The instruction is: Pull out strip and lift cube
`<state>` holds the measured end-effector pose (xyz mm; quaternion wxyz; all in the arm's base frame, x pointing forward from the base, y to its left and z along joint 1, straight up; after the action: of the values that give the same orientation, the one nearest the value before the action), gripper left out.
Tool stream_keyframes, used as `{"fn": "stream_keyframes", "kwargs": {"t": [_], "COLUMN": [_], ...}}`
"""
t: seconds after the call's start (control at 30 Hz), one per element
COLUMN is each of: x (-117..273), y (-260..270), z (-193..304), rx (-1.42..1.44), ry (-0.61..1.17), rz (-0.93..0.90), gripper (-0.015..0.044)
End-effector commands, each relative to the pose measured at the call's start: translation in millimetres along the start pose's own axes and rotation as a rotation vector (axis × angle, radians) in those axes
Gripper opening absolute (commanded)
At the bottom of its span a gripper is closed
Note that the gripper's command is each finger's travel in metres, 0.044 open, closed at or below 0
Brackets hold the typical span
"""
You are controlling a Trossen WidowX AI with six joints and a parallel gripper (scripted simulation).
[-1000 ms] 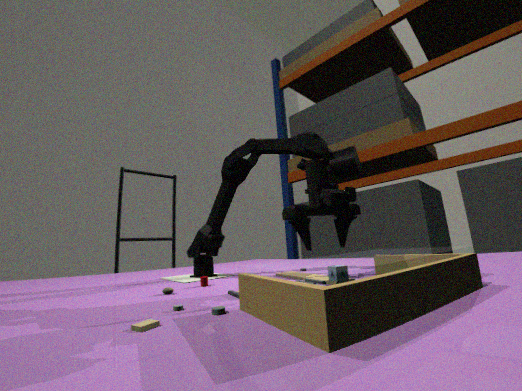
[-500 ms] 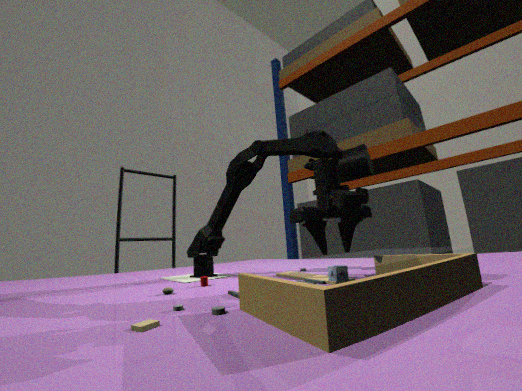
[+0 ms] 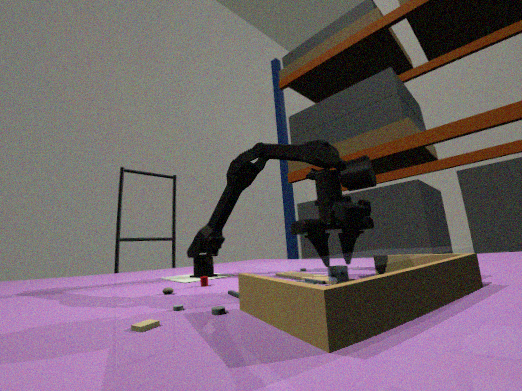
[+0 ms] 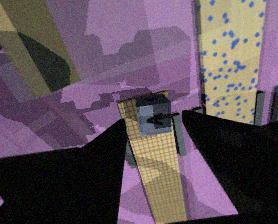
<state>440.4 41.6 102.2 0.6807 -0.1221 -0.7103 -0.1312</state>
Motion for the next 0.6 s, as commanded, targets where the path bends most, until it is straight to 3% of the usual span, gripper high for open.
{"fn": "stream_keyframes", "kwargs": {"t": [0.0, 0.5, 0.57], "x": [-9, -26, -23], "y": [0, -1, -1], "z": [1, 2, 1], "rx": [0.006, 0.006, 0.000], "ry": [0.008, 0.008, 0.004], "rz": [0.001, 0.001, 0.002], "gripper": [0.0250, 0.0250, 0.0198]}}
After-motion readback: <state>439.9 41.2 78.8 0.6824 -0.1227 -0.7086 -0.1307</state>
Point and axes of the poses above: the point midway between the two fingers, 35 mm back from their tips, its own x axis back along the fingers, its own y axis across the jaws, z = x × y, the point moved 2 cm from there along x, back along the fingers, and after that the axes turned 7 degrees about x, right-handed, at the moved point
